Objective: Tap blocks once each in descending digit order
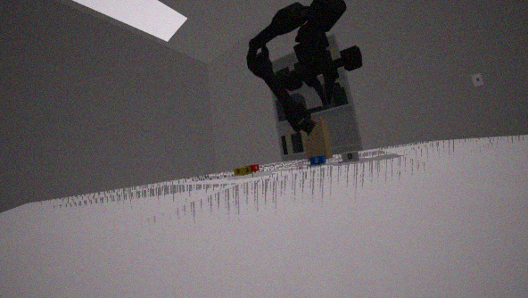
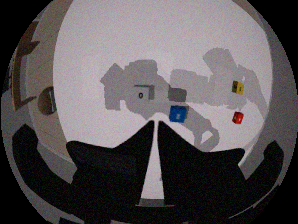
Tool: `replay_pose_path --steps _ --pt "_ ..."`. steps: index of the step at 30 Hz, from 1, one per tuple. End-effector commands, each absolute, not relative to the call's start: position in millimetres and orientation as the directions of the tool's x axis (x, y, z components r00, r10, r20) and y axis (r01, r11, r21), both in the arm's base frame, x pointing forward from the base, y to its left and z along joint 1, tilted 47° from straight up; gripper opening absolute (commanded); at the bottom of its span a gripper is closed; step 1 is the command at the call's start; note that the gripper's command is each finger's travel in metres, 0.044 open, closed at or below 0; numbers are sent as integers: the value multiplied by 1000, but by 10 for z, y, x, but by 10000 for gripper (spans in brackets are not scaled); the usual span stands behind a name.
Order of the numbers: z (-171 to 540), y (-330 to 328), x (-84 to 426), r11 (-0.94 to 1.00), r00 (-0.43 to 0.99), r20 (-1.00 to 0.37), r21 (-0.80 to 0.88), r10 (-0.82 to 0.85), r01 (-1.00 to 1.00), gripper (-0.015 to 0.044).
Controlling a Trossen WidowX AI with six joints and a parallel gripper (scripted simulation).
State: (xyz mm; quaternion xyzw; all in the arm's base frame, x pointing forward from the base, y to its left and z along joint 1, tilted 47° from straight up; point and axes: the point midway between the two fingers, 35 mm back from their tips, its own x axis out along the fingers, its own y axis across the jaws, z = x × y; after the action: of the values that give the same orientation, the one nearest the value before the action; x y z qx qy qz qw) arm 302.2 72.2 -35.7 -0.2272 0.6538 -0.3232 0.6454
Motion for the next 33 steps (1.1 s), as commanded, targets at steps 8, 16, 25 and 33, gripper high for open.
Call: replay_pose_path --steps 8,16,25,33 --pt "-767 860 3124 686 -72 -695 -718 -715 117 20" --pt "-1225 366 3061 683 -72 -692 -721 -718 118 20" --pt "-1298 291 3057 683 -72 -692 -721 -718 118 20" --pt "-1385 197 3046 682 -72 -691 -722 -719 118 20"
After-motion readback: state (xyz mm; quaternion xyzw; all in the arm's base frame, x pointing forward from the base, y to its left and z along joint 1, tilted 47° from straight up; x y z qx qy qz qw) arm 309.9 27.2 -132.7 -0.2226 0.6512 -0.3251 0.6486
